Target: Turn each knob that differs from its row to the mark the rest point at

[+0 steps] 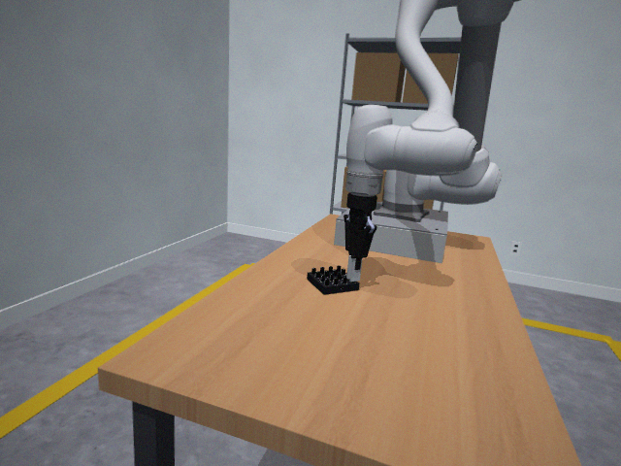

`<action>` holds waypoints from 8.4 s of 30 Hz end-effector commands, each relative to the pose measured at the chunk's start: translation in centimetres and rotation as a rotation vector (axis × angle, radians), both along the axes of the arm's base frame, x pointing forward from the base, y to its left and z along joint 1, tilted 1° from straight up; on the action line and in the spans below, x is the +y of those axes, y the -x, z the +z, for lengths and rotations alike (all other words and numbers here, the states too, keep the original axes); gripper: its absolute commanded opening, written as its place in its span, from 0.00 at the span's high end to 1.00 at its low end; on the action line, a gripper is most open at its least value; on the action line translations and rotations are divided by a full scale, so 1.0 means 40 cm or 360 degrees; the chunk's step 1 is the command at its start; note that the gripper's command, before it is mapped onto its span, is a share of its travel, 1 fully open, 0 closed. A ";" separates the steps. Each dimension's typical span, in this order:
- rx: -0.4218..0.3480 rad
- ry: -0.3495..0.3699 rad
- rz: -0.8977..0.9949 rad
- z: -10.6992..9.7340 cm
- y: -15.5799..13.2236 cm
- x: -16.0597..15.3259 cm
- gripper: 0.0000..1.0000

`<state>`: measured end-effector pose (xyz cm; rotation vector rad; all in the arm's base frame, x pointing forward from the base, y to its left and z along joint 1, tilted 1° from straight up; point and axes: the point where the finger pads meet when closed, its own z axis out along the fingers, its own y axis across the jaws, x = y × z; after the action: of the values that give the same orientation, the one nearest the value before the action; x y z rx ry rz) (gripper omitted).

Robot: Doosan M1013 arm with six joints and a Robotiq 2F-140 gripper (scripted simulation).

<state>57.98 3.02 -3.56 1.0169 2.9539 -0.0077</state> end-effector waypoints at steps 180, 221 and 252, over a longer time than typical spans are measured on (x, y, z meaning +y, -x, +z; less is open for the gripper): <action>0.0030 0.0043 0.2795 0.145 0.002 0.003 0.88; 0.0029 0.0043 0.2796 0.067 0.001 0.001 0.88; 0.0029 0.0043 0.2796 0.035 0.000 0.000 0.88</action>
<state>57.96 3.04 -2.16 -1.6298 2.6773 -0.0269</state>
